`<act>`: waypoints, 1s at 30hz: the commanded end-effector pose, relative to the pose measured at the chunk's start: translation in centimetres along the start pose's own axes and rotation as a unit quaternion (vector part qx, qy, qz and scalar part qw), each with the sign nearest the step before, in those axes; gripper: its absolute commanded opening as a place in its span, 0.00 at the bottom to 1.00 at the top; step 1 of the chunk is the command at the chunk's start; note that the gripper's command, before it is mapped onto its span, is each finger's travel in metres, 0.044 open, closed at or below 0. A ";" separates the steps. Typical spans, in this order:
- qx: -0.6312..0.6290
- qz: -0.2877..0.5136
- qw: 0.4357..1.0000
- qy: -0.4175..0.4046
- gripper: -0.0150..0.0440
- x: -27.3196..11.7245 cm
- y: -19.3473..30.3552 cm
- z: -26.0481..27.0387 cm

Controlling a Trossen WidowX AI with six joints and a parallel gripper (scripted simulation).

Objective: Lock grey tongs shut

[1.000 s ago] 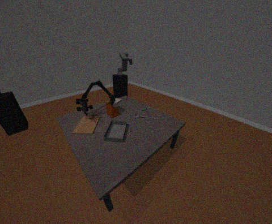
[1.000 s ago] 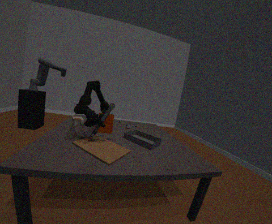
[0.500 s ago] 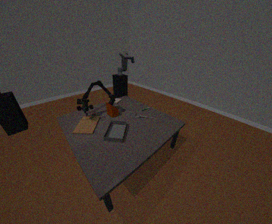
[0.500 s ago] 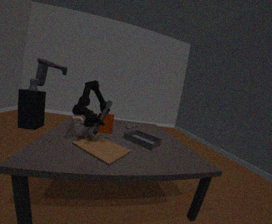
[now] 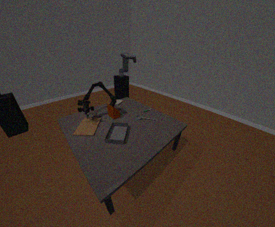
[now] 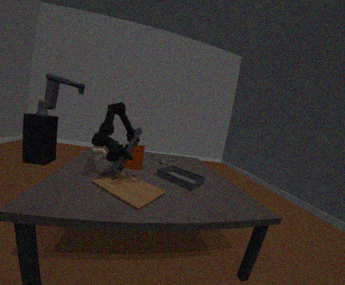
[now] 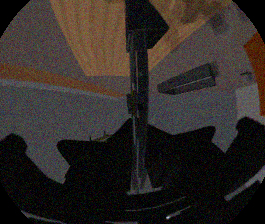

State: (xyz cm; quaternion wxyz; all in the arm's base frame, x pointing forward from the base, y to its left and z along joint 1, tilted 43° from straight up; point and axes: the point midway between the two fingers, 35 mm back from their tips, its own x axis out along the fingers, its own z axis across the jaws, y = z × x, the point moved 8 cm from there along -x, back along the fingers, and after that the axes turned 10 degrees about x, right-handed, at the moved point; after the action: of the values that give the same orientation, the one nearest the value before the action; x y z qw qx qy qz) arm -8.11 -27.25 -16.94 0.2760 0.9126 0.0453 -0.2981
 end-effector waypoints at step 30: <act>0.020 -0.320 0.947 -0.017 0.00 4.7 4.9 0.2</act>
State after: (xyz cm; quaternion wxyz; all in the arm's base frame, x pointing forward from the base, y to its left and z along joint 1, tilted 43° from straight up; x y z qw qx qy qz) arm -4.19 -31.03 -17.50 0.1693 0.8706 0.2791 -0.3682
